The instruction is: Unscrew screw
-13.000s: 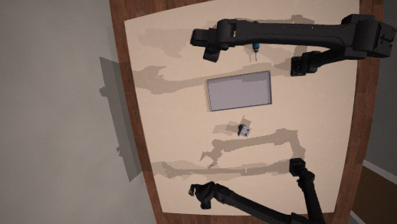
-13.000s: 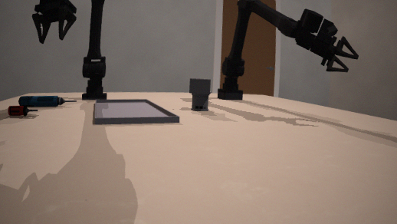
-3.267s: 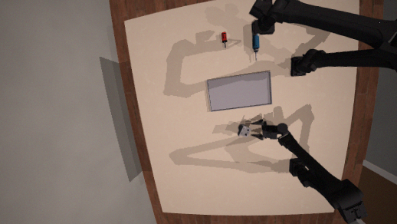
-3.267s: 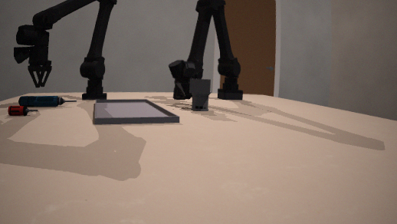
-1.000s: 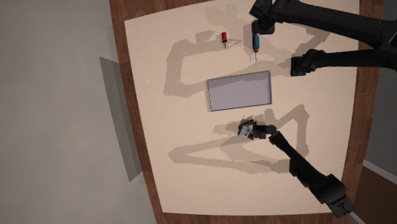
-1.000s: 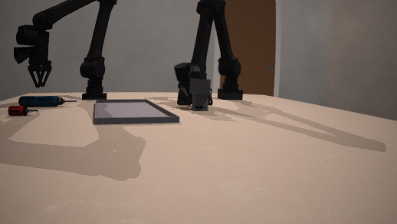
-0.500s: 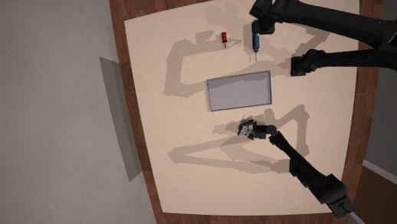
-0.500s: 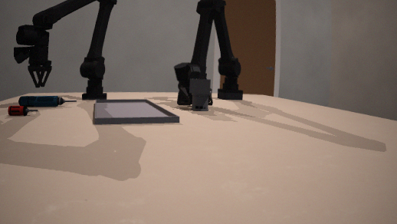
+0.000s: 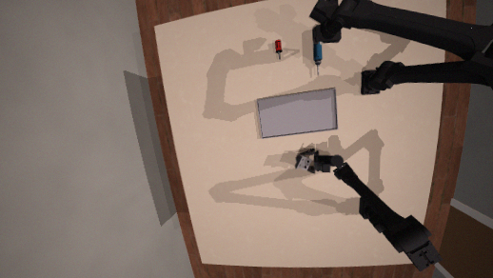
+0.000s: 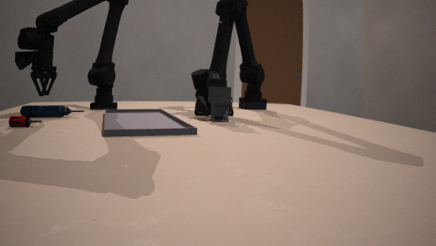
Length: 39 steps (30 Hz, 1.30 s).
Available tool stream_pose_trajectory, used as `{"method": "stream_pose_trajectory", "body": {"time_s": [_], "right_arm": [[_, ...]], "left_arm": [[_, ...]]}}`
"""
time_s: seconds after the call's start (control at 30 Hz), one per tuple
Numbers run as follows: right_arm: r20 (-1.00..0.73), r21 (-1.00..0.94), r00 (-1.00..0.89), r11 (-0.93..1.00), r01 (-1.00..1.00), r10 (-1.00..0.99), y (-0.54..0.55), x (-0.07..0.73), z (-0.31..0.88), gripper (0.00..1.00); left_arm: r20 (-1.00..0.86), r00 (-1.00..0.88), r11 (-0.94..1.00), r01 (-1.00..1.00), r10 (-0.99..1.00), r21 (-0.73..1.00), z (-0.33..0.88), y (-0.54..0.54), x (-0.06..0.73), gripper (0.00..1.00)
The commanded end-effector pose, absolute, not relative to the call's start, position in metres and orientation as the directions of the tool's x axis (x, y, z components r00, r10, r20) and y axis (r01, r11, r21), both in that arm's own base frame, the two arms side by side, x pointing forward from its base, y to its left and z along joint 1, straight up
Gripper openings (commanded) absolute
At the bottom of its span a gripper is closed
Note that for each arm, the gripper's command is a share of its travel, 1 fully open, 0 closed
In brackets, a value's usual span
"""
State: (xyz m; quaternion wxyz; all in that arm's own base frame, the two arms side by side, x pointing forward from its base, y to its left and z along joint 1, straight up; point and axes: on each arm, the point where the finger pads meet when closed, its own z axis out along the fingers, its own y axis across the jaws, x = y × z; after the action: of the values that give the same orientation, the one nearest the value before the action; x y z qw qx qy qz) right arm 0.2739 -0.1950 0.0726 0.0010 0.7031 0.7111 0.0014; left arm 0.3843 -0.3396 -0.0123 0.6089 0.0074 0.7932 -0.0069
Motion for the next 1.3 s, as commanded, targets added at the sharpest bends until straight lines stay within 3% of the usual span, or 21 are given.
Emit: {"method": "stream_pose_trajectory", "body": {"time_s": [0.0,1.27], "right_arm": [[-0.022,0.033,-0.011,0.012,0.999,1.000,-0.2028,0.2858,0.0831,0.65],[-0.022,0.033,-0.011,0.012,0.999,1.000,-0.2028,0.2858,0.0831,0.65]], "left_arm": [[-0.967,-0.255,1.000,0.031,0.006,-0.002,-0.0195,-0.3445,0.3819,0.86],[-0.965,-0.262,0.999,0.041,0.021,0.011,-0.0249,-0.3414,0.3743,0.86]]}}
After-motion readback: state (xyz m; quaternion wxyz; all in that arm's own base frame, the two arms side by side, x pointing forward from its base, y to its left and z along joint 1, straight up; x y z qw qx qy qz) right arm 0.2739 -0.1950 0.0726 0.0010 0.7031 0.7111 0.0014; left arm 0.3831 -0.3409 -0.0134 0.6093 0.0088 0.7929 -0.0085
